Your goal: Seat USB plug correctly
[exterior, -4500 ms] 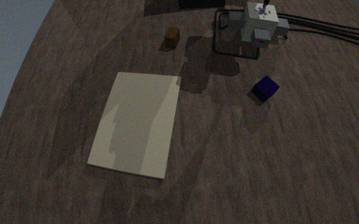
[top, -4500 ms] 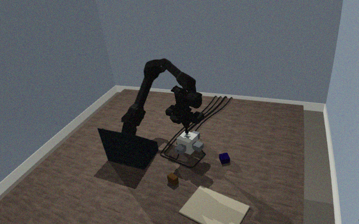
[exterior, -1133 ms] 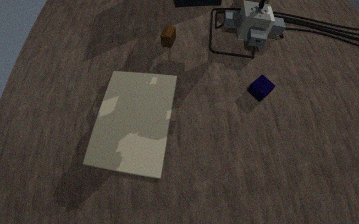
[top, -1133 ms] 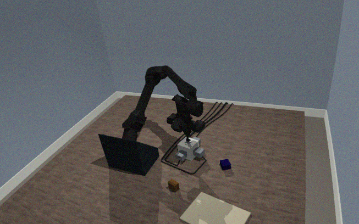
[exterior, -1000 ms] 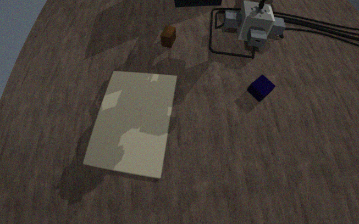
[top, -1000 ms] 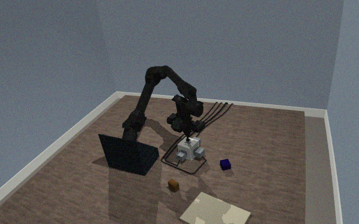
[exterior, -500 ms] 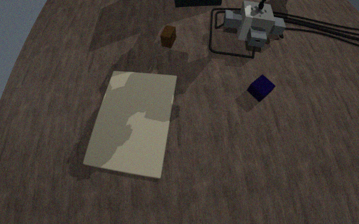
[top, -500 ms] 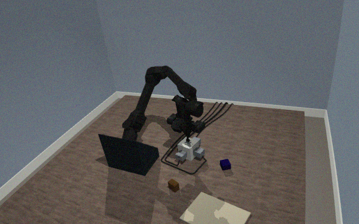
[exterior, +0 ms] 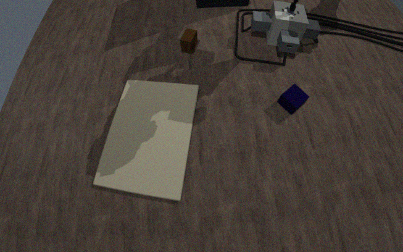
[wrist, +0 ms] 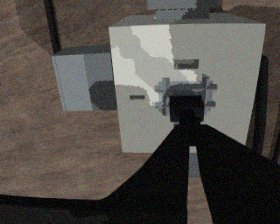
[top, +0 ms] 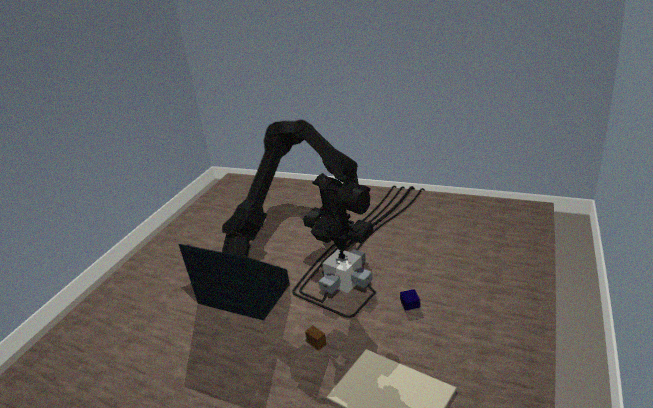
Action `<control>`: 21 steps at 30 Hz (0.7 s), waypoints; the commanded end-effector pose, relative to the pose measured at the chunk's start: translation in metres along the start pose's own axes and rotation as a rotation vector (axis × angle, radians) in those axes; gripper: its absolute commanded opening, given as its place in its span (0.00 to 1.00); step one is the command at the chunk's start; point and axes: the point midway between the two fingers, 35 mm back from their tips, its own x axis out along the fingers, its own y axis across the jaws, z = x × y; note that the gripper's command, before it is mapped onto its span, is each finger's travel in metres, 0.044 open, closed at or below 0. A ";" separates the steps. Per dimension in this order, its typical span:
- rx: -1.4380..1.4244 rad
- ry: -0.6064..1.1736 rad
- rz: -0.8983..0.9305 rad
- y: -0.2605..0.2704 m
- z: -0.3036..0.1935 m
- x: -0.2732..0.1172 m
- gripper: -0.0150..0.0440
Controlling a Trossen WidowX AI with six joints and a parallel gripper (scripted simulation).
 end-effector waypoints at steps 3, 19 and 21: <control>0.005 0.003 -0.001 -0.001 0.000 0.001 0.25; 0.005 0.003 -0.001 -0.001 0.000 0.003 0.25; 0.005 0.003 -0.001 -0.001 0.000 0.004 0.25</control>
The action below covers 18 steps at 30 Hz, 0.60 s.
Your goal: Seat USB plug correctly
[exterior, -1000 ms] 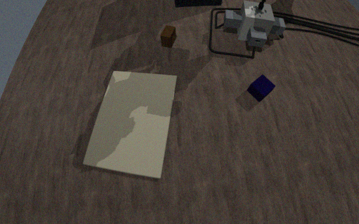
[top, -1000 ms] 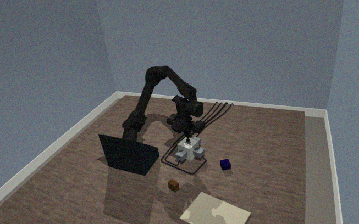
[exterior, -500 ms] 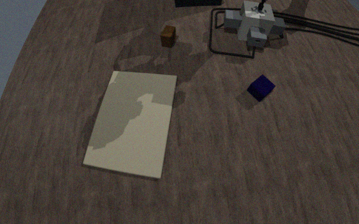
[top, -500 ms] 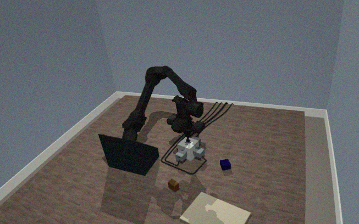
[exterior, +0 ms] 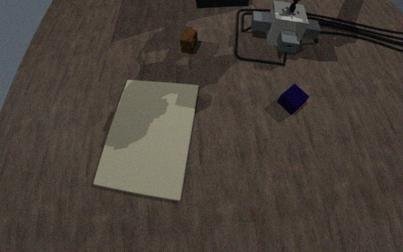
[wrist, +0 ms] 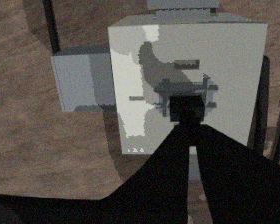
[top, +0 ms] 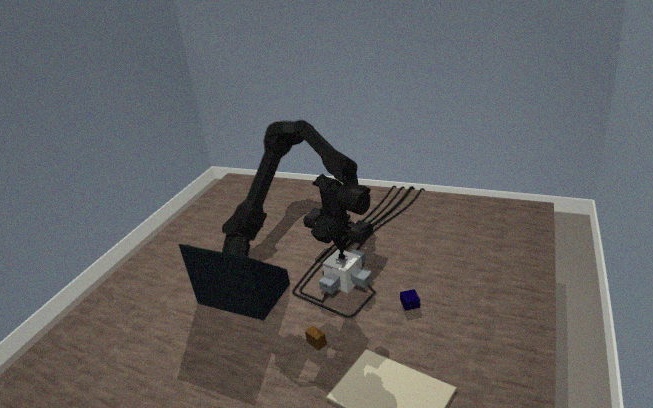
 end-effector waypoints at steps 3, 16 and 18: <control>0.004 0.003 -0.001 -0.001 0.000 0.002 0.25; 0.004 0.003 -0.001 -0.001 0.000 0.003 0.25; 0.004 0.003 -0.001 -0.001 0.000 0.004 0.25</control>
